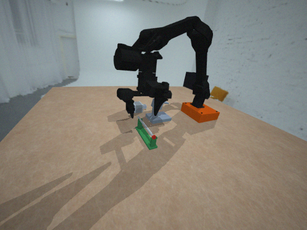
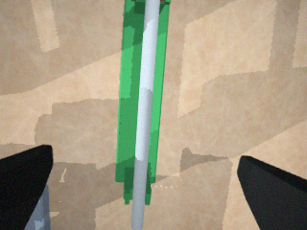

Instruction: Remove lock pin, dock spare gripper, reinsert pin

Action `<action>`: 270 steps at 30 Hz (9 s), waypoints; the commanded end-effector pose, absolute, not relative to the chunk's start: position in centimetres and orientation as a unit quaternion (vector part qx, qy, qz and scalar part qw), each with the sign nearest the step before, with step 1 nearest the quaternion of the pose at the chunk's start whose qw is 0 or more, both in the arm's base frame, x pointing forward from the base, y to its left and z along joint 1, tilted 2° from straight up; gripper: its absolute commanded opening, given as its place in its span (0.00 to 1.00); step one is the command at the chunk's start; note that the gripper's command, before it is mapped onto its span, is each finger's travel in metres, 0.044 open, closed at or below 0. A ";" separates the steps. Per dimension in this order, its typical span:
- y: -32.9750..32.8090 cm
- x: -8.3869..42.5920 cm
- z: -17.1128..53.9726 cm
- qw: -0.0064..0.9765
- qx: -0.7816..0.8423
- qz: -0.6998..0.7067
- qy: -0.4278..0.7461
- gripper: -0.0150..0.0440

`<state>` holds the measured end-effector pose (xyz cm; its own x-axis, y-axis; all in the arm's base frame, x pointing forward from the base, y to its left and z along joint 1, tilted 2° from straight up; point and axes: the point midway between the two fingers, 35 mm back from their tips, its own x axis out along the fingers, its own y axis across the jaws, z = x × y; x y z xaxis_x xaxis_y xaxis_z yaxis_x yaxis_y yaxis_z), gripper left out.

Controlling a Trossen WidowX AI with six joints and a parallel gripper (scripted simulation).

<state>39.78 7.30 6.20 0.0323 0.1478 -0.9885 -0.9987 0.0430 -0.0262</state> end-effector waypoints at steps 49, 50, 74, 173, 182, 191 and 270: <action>-13.7 35.3 11.0 0.706 0.032 -0.025 0.707 1.00; -13.2 35.3 11.0 0.706 0.032 -0.025 0.707 1.00; -13.1 35.4 3.8 0.706 0.033 -0.025 0.707 1.00; -13.3 34.7 3.1 0.646 0.288 -0.279 0.649 0.25; -13.4 34.5 3.1 0.609 0.359 -0.351 0.614 0.25; -13.5 34.3 3.2 0.565 0.425 -0.418 0.570 0.25; -13.9 32.3 1.1 0.046 0.704 -0.707 0.054 0.25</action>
